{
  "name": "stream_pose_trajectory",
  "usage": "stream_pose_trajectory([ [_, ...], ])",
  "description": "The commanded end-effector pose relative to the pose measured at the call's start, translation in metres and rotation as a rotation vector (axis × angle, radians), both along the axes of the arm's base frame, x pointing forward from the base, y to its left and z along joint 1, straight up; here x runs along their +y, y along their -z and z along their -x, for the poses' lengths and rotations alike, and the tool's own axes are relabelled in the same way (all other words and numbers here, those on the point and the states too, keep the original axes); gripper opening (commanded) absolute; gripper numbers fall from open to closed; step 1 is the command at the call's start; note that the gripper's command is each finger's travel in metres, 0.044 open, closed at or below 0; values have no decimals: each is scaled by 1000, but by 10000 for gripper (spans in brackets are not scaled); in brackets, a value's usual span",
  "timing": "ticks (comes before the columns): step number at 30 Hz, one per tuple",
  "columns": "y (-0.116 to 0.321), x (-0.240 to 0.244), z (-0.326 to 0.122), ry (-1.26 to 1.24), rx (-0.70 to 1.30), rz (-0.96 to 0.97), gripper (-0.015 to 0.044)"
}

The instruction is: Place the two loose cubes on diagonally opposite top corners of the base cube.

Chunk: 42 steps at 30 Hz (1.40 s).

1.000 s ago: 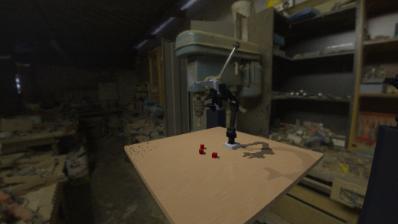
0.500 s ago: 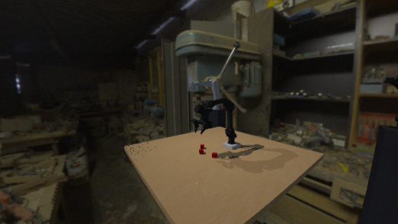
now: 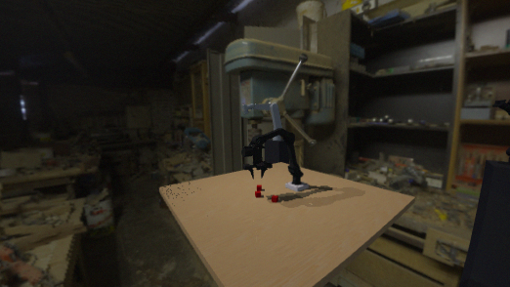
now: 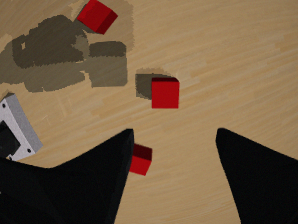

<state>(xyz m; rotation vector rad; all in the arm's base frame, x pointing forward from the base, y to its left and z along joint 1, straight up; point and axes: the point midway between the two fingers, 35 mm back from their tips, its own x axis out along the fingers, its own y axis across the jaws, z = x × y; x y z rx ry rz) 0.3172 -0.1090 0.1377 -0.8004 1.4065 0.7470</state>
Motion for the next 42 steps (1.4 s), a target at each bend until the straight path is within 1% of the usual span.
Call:
stream_pose_trajectory([
  [1, 21, 0, -1, 11, 11, -11, 265],
  [7, 62, 0, 0, 11, 11, -11, 265],
  [12, 64, 0, 0, 11, 11, -11, 265],
  [17, 78, 0, -1, 11, 11, -11, 265],
  [22, 80, 0, -1, 11, 11, -11, 265],
  [42, 111, 0, -1, 11, 12, -11, 265],
])
